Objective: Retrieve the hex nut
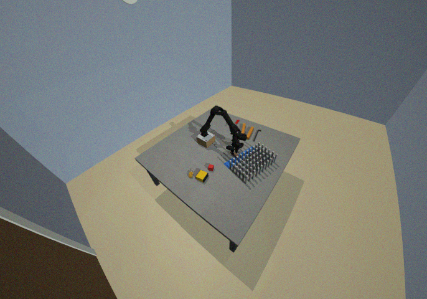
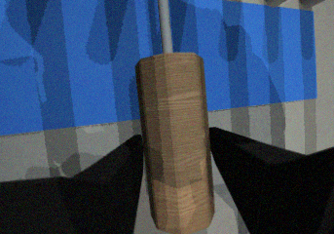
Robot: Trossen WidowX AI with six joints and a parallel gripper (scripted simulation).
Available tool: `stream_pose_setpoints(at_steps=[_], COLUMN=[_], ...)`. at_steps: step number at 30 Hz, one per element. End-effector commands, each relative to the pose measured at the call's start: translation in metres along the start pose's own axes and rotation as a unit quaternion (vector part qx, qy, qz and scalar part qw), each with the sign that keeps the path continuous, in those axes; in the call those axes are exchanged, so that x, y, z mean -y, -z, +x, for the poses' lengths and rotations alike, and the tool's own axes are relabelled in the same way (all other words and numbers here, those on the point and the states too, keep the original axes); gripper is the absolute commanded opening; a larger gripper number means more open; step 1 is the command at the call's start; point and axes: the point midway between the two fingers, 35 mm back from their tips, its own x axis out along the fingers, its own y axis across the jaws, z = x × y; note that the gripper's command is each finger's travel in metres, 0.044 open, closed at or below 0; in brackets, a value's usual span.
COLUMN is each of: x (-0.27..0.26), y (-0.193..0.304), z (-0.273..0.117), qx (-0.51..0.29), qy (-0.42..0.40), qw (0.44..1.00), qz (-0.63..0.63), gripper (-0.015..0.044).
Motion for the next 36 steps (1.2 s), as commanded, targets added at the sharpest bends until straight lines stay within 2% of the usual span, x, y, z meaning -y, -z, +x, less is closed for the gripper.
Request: stream_pose_setpoints(at_steps=[1,36], x=[0.0,0.001], y=[0.002,0.021], z=[-0.001,-0.006], qx=[0.001,0.0], qy=[0.0,0.0], qw=[1.0,1.0], qz=[0.001,0.002], gripper=[0.0,0.0])
